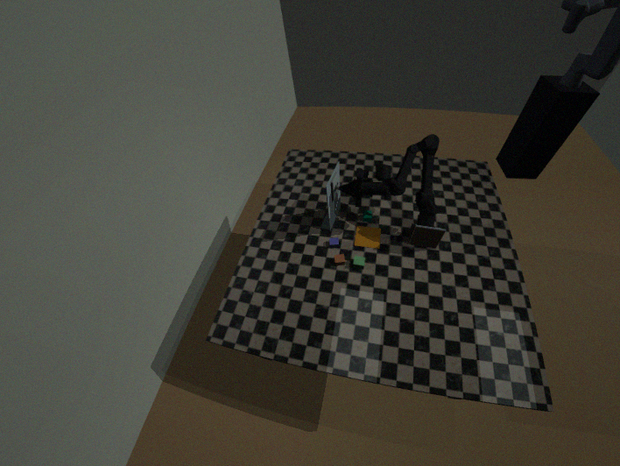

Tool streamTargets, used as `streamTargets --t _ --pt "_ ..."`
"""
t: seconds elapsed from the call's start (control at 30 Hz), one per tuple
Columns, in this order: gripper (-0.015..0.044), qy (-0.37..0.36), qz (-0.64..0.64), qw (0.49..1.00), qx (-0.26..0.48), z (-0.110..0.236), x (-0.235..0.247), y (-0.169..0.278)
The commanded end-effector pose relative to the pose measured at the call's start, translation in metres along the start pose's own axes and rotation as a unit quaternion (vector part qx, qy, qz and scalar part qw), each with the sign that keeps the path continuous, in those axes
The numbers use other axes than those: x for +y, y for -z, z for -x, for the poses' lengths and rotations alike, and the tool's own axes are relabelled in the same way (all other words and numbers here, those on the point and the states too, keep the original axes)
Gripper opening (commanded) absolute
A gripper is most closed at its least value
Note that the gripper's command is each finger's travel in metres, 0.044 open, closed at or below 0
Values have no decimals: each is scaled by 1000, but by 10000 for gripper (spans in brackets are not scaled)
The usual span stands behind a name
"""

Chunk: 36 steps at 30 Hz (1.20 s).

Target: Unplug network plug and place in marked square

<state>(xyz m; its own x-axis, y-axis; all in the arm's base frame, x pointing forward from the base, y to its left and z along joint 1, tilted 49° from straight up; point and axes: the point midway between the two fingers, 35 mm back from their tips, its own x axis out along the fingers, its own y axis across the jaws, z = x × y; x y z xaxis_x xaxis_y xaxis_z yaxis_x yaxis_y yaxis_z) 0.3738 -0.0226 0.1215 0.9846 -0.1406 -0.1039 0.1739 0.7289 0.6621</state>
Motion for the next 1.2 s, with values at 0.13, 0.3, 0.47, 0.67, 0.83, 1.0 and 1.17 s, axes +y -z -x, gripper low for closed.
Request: streamTargets --t 0.13,0.3,0.47,0.67,0.83,1.0,1.17 --pt "0 1 1 1000 -1 5 0 1" --pt "0 1 1 1000 -1 8 0 2" --pt "0 1 1 1000 -1 11 0 3" --pt "0 1 1 1000 -1 15 0 5" --pt "0 1 1 1000 -1 18 0 6" --pt "0 1 1 1000 -1 20 0 7" --pt "0 1 1 1000 -1 23 0 8"
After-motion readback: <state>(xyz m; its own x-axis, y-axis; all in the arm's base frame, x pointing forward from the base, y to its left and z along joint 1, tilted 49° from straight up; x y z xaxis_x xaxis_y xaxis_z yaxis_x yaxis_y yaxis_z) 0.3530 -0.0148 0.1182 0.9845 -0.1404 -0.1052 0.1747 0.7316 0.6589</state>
